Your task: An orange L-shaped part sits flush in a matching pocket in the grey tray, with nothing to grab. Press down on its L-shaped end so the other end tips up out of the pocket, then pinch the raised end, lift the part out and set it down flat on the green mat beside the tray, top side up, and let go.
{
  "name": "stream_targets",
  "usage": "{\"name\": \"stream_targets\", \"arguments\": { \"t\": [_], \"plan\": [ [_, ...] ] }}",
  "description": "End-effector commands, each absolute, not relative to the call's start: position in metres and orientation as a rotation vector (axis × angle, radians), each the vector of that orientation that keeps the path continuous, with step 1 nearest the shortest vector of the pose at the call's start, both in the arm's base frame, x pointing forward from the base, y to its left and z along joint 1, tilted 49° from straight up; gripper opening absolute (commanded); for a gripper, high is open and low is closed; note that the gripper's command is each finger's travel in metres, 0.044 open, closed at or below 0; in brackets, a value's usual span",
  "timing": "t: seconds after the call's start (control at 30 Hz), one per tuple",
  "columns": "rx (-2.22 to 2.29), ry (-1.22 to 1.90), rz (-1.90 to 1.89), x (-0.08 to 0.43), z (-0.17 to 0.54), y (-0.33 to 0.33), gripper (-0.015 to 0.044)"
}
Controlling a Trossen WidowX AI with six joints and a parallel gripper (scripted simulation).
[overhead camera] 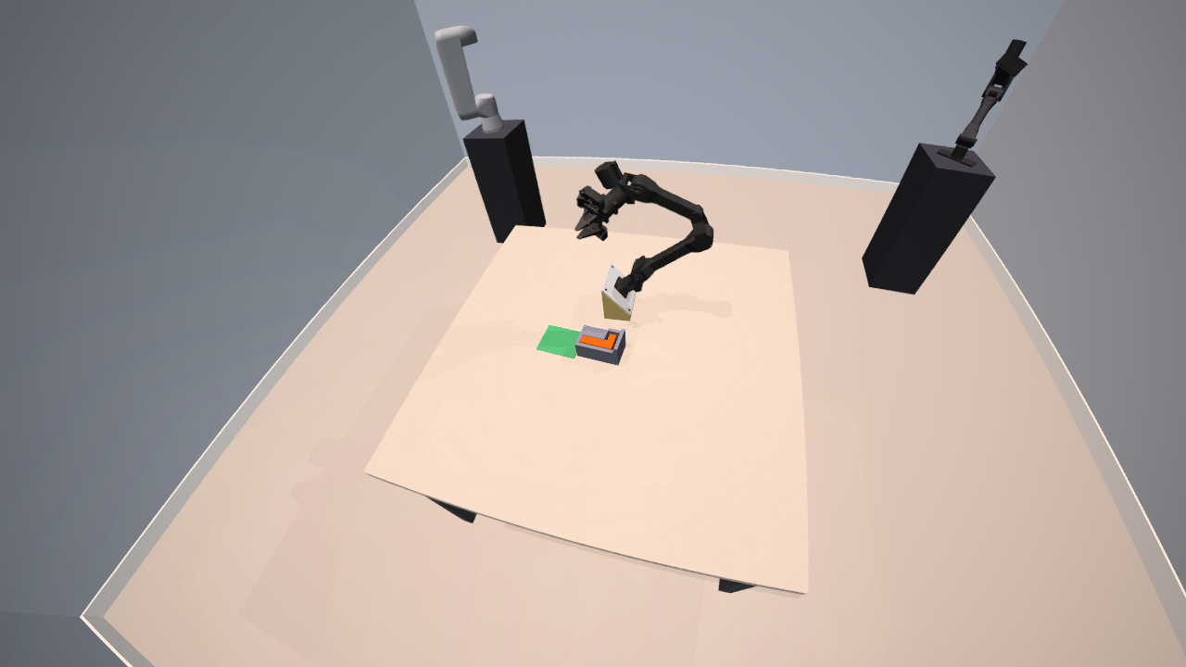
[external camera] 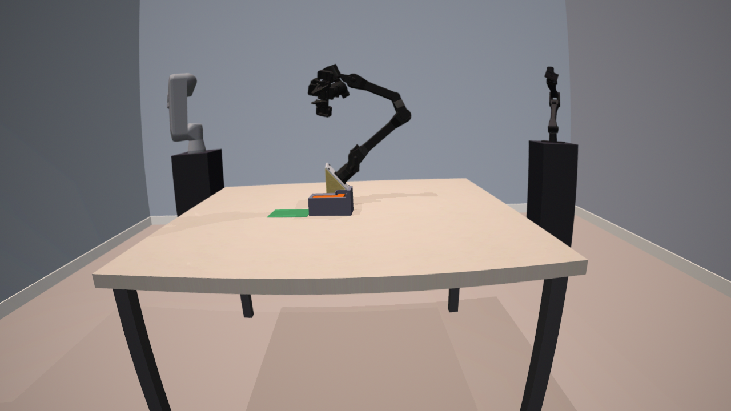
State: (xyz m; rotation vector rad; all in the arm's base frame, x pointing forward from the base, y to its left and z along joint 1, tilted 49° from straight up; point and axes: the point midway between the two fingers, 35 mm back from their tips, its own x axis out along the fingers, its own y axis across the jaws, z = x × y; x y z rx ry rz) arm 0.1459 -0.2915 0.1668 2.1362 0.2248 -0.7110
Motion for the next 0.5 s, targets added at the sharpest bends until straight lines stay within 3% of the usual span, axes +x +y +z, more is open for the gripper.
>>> {"name": "stream_targets", "arguments": {
  "t": [0.0,0.23,0.47],
  "plan": [
    [1.870,0.634,-0.549,0.198,0.141,-0.245,0.0180],
    [1.454,1.093,-0.198,0.243,0.112,-0.163,0.0180],
    [0.999,1.413,0.270,0.256,0.093,-0.079,0.0180]
  ]
}}
